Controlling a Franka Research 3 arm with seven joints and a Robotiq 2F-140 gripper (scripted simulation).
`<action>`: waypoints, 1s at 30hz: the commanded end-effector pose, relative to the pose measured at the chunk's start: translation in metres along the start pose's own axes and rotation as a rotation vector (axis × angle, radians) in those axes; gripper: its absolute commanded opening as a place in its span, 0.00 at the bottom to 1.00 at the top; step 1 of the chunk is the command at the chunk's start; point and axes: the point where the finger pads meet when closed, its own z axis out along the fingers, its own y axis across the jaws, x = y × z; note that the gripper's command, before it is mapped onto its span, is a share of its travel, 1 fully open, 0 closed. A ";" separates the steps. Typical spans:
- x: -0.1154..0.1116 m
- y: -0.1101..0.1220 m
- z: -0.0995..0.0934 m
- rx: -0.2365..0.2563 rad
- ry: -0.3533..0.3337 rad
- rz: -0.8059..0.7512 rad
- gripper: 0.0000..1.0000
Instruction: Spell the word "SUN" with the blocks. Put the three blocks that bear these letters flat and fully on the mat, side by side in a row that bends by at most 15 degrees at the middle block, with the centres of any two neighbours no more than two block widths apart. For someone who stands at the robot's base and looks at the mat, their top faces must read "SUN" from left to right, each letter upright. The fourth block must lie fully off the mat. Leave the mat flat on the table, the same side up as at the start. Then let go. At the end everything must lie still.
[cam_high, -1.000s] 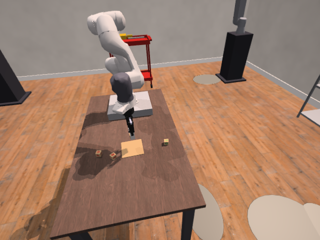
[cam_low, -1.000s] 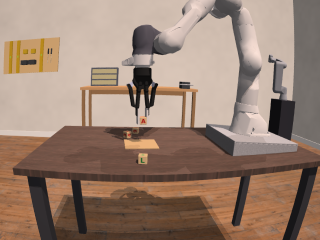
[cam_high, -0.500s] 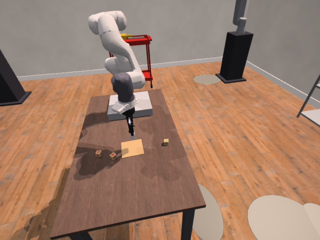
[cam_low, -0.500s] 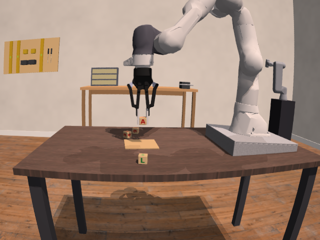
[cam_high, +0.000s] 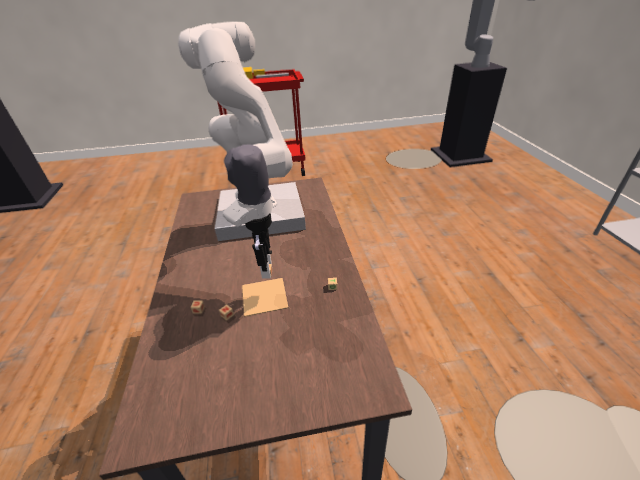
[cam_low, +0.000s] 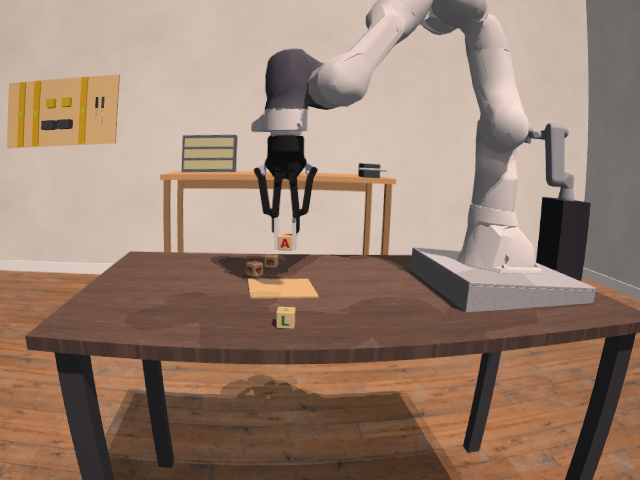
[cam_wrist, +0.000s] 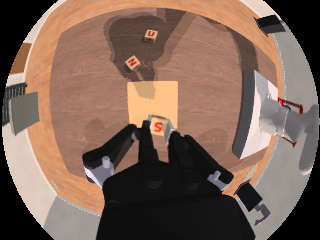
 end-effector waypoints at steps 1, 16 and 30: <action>-0.001 0.000 -0.001 0.002 -0.004 0.138 0.16; -0.005 0.001 -0.001 0.003 -0.004 0.338 0.16; -0.009 0.002 -0.002 0.005 -0.006 0.524 0.16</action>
